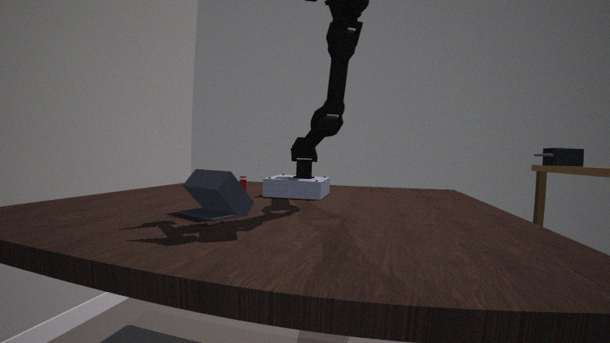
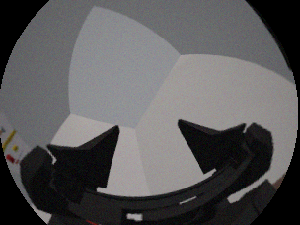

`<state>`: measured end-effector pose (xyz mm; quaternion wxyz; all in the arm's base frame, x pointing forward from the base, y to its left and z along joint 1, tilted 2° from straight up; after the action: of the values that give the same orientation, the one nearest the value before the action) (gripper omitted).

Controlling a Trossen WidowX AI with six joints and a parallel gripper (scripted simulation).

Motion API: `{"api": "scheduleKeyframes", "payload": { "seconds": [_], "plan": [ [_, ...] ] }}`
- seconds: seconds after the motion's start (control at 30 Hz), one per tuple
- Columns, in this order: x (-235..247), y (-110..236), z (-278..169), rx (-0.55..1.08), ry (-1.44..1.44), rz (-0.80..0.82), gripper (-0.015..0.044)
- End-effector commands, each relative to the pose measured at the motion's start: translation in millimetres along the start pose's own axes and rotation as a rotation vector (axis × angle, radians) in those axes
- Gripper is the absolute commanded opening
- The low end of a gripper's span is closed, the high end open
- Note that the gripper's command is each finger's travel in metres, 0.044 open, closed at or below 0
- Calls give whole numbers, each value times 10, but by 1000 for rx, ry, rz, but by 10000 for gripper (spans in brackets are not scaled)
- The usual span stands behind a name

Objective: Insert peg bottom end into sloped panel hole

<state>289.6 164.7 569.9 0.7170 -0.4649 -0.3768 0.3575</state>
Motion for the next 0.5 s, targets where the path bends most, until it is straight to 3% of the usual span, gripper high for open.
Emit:
{"api": "scheduleKeyframes", "payload": {
  "seconds": [0.0, 0.47],
  "plan": [
    [-123, -79, 262, -31, -14, -40, 440],
    [-642, -279, 1078, -75, -91, -194, 440]
  ]
}}
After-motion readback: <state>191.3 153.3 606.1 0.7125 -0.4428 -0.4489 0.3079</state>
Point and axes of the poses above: the point midway between the two fingers, 35 mm back from their tips, its own y axis back along the fingers, its own x axis across the jaws, z = x × y, the point moved 6 cm from there along y, back along the fingers, and after that the axes turned 4 degrees about y, right-handed, at the moved point
